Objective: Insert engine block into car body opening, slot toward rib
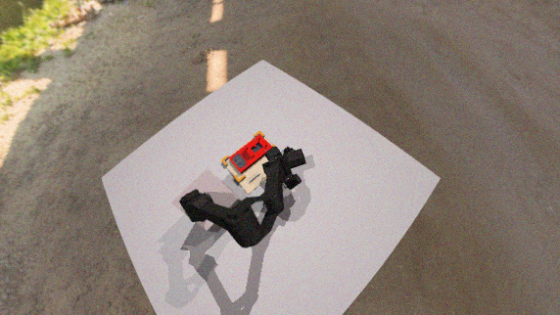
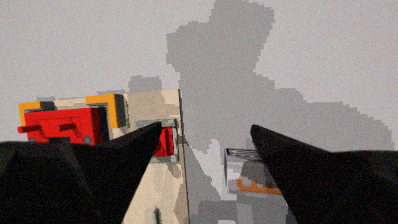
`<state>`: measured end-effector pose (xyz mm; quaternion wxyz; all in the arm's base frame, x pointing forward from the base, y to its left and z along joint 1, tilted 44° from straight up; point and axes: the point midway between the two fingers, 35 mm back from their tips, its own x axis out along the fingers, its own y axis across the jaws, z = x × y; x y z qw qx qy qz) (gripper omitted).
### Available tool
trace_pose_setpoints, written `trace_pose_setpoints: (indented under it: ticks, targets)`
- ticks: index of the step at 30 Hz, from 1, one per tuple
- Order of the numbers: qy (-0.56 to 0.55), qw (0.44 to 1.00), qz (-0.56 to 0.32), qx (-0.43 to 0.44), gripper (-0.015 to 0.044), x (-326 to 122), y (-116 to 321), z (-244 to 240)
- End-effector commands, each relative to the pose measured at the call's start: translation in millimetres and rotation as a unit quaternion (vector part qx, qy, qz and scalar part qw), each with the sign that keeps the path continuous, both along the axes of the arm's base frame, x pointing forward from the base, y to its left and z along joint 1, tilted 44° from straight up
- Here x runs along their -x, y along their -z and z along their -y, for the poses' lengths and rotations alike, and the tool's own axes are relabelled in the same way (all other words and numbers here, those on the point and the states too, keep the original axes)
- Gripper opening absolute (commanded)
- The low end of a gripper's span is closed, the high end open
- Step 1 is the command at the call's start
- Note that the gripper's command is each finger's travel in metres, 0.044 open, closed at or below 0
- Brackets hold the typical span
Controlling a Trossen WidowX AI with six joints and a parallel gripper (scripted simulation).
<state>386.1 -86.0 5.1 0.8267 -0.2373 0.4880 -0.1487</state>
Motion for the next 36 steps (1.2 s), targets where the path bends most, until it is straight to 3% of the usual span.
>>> trace_pose_setpoints:
  ticks: [1, 8, 36]
  targets:
    - [0.055, 0.996, -0.062, 0.037, 0.044, 15, -24, 0]
    - [0.094, 0.985, -0.118, 0.089, 0.044, 35, -54, 0]
    - [0.094, 0.985, -0.118, 0.09, 0.044, 39, -38, 19]
